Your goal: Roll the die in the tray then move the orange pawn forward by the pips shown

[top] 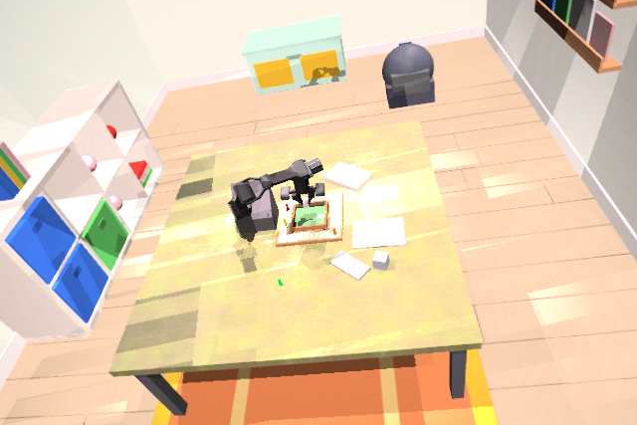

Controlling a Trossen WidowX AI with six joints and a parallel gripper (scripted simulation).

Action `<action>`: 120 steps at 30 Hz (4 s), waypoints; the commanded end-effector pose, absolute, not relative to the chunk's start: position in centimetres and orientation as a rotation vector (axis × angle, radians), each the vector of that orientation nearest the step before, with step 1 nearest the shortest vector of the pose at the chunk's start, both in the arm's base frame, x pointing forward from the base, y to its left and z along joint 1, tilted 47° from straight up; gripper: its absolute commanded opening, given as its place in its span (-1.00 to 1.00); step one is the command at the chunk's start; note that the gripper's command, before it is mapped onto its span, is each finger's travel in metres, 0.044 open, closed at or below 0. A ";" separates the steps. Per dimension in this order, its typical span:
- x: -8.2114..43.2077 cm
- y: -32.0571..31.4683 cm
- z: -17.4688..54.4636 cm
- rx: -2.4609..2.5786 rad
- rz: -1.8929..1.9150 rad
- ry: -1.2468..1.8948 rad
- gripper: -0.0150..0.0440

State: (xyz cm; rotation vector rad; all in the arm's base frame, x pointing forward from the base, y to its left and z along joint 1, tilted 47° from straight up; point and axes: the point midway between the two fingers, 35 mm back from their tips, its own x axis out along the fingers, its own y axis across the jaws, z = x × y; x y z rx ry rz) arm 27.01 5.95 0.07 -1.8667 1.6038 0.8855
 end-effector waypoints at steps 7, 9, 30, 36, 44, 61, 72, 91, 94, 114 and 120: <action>26.3 5.4 -0.7 -1.608 1.133 1.488 -0.49; 26.3 5.3 -0.8 -1.558 1.178 1.446 -0.49; 27.3 6.6 4.5 -1.324 1.365 1.082 -0.49; 27.0 6.5 4.3 -1.324 1.366 1.082 -0.49; 27.3 6.4 4.4 -1.332 1.360 1.077 -0.49; 26.7 9.3 7.1 -1.323 1.367 1.081 0.93; 27.0 7.2 1.7 -1.968 0.779 1.614 1.00; 39.5 -0.5 8.3 -1.186 -0.121 1.529 0.19; 39.6 -0.6 8.2 -1.186 -0.121 1.529 0.19; 40.2 -3.2 5.8 -1.187 -0.122 1.528 0.19; 40.4 -3.9 5.1 -1.187 -0.123 1.528 0.19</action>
